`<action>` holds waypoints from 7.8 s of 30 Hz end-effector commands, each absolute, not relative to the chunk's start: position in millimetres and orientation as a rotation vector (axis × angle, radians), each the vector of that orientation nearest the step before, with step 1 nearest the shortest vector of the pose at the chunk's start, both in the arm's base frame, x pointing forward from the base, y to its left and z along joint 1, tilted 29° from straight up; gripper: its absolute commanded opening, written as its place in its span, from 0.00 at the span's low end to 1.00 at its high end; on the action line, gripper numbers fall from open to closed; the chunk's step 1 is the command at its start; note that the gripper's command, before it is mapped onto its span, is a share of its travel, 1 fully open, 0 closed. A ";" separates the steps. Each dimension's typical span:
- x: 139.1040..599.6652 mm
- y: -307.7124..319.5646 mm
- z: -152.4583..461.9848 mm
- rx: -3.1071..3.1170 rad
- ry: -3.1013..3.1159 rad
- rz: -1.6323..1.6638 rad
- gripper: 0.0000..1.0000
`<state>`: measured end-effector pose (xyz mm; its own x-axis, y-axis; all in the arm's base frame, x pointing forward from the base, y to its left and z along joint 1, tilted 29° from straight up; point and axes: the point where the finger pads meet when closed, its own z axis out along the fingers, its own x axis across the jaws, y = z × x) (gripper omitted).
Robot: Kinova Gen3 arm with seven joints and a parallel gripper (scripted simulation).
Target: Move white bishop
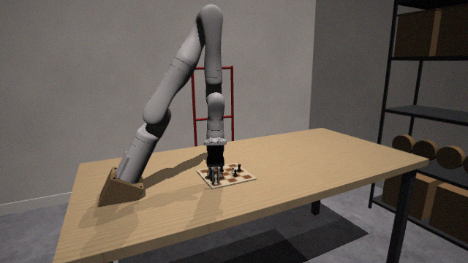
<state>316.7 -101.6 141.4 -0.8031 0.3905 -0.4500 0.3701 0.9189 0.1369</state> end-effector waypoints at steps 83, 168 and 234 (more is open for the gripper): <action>268.9 -94.6 227.8 0.543 2.574 0.042 0.00; 288.2 57.6 214.8 0.094 2.630 -0.076 0.00; 328.8 52.0 142.1 0.094 2.630 -0.076 0.00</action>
